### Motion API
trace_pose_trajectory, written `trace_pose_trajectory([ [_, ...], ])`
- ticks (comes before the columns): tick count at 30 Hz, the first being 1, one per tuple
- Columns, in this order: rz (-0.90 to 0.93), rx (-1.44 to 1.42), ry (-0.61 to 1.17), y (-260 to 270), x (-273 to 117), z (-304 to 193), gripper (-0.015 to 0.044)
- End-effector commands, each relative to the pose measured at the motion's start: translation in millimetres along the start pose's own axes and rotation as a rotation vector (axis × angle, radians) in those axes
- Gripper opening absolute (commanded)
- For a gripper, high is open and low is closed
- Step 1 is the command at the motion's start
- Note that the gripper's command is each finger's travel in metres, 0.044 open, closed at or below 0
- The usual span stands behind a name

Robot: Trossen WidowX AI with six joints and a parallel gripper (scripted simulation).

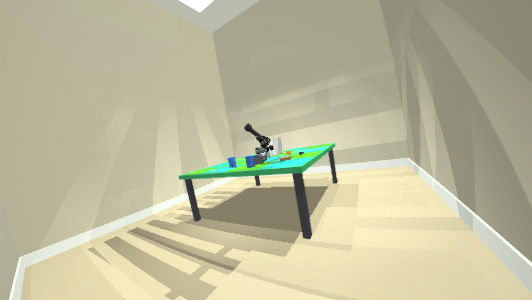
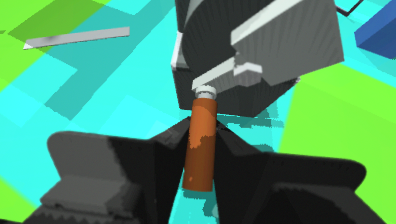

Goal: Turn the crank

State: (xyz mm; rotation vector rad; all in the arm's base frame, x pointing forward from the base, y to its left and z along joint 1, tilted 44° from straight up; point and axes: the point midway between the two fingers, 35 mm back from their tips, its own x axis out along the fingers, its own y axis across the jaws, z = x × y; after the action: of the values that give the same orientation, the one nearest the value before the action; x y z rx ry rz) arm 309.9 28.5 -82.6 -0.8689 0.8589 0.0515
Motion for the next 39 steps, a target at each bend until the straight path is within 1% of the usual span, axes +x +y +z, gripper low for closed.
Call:
trace_pose_trajectory([
  [1, -0.006, 0.004, 0.007, -5.0, 3.0, -2.9, 0.0],
  [39, -0.007, 0.004, 0.007, -23.6, 6.0, -5.7, 0.0],
])
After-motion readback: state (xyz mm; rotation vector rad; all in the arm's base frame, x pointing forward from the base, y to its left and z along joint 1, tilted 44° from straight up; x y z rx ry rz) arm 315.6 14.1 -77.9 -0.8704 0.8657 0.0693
